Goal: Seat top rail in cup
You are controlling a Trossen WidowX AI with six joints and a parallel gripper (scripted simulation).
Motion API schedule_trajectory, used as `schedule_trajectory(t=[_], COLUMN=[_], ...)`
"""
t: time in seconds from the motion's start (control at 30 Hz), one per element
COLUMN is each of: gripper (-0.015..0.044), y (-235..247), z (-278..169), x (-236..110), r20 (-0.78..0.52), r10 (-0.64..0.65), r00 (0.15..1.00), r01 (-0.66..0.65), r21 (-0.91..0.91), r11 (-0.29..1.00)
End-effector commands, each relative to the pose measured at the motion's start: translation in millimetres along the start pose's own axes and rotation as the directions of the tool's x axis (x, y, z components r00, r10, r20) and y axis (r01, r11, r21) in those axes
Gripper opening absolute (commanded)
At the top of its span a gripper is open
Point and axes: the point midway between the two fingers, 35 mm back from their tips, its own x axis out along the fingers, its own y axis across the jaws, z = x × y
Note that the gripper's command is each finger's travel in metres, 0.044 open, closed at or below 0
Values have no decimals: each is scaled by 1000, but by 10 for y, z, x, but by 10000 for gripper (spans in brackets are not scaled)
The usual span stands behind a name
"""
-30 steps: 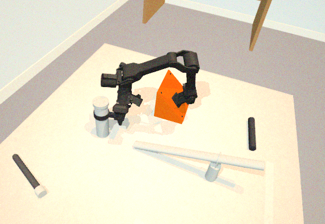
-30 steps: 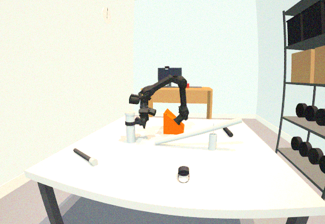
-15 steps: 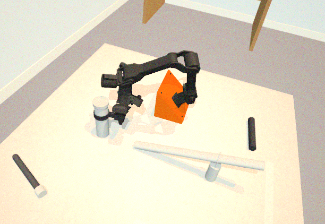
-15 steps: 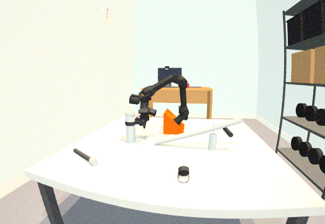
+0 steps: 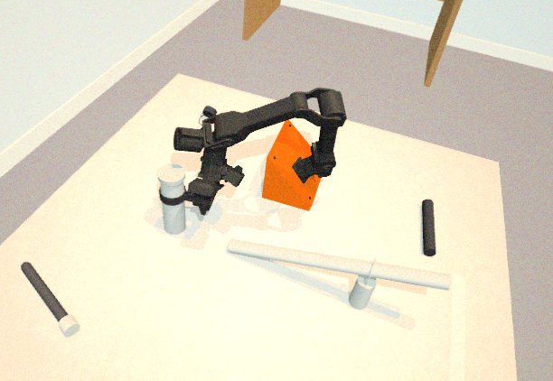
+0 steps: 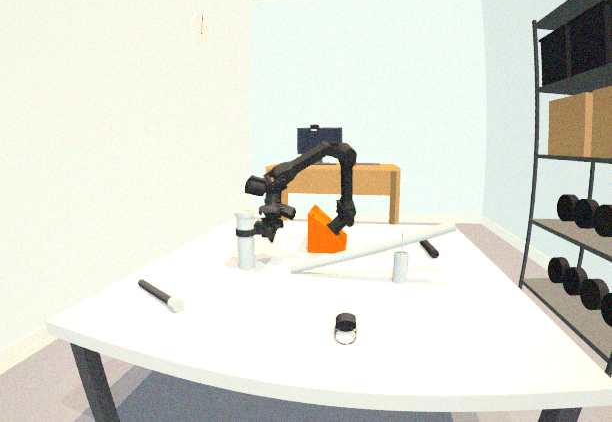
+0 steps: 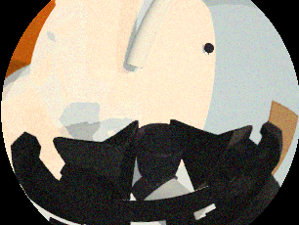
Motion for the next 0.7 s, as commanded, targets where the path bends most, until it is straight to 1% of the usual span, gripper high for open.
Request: schedule_trajectory(t=[0.0, 0.67], gripper=[0, 0], y=[-20, -130], z=[-2, -11], x=[16, 80], r20=[-14, -81], r10=[2, 7], r00=[1000, 997], r01=[-2, 4], r21=[21, 138], r11=[1000, 990])
